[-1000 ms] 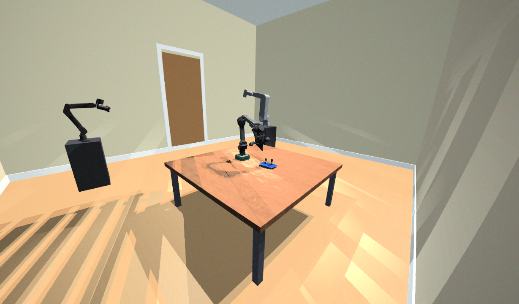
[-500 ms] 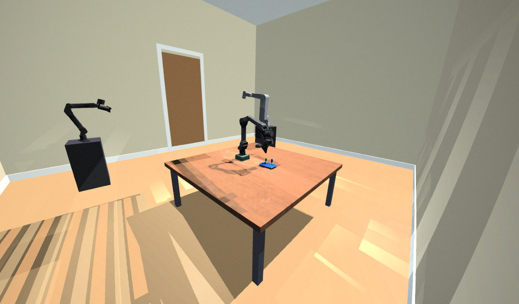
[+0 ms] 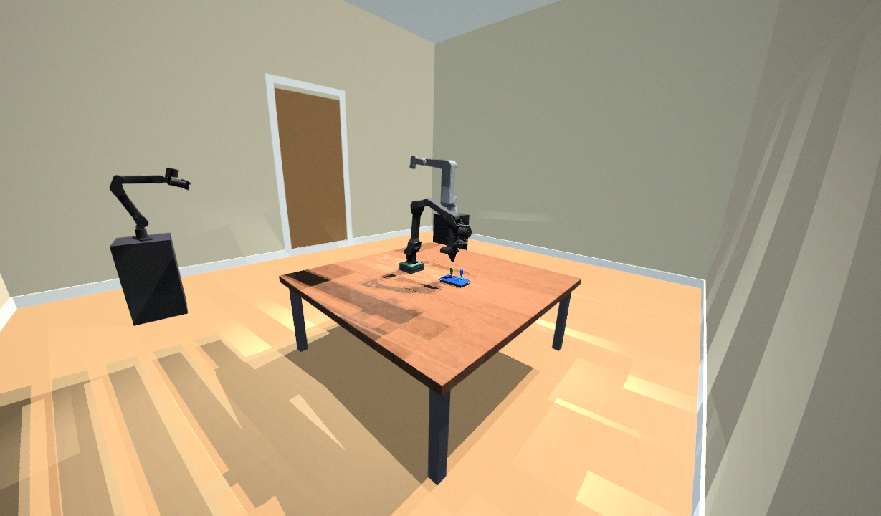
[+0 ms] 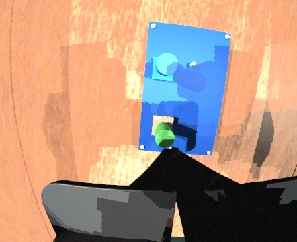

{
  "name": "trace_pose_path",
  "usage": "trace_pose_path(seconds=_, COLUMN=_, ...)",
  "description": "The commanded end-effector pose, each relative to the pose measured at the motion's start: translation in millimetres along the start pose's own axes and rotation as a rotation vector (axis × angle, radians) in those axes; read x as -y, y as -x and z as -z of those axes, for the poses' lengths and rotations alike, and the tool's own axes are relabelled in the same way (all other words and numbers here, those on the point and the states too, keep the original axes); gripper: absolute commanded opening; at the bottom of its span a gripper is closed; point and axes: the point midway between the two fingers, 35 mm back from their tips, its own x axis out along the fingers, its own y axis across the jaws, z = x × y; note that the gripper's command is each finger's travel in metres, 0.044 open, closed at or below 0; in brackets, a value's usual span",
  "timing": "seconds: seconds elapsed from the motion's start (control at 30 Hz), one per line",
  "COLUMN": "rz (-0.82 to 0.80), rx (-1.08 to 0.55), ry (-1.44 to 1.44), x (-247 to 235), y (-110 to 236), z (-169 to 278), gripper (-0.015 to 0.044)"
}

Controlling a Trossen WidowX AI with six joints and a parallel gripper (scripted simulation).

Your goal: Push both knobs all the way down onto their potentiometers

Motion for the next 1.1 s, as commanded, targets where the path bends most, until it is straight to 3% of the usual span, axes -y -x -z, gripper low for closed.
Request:
trace_pose_path(seconds=0.0, rz=0.005, rx=-0.020, ry=0.010, x=-0.3, y=-13.4, z=3.5, gripper=0.0000)
trace_pose_path(seconds=1.07, rz=0.005, rx=-0.020, ry=0.010, x=-0.2, y=-34.4, z=4.0, gripper=0.0000)
